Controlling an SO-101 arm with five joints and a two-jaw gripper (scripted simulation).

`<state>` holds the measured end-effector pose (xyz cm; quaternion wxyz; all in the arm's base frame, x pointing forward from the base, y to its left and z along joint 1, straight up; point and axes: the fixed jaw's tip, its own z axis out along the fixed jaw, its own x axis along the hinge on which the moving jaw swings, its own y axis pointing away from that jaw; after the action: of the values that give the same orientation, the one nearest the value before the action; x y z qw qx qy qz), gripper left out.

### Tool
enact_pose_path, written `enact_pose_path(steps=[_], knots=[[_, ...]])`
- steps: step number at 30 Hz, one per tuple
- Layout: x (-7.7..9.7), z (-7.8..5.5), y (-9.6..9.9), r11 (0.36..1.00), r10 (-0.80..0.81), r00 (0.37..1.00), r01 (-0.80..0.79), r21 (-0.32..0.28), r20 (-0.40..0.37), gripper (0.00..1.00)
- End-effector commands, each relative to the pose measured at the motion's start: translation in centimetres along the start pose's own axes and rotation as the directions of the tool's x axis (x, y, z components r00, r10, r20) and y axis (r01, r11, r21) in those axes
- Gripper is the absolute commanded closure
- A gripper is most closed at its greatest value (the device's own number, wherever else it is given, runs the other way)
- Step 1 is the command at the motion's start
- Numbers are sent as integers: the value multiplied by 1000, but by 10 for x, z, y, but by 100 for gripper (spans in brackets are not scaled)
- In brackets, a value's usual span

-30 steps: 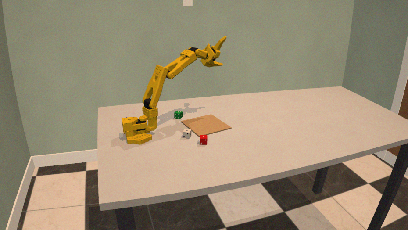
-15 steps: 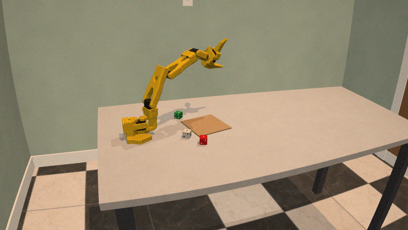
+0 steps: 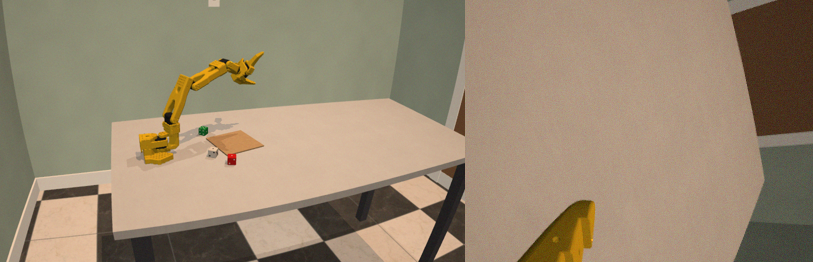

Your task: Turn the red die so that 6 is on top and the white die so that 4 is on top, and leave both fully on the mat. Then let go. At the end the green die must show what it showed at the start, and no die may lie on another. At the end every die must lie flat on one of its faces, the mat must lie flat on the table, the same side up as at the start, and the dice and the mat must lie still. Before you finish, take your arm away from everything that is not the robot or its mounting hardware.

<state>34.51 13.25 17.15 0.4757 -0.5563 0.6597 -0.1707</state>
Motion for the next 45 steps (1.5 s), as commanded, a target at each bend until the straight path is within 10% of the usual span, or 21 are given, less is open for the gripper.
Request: enact_pose_path(steps=[1, 10, 21, 36, 45], knots=[[7, -17, -19, 995, 83, 997, -83, 63, -3, 6], [55, -30, -17, 946, 322, 938, -314, 75, -132, 16], [128, -60, 8, 740, 668, 675, -645, 188, -313, 34], [212, -122, 90, 163, 946, -26, -823, 545, -323, 61], [227, -141, 116, -30, 951, -220, -764, 645, -216, 67]])
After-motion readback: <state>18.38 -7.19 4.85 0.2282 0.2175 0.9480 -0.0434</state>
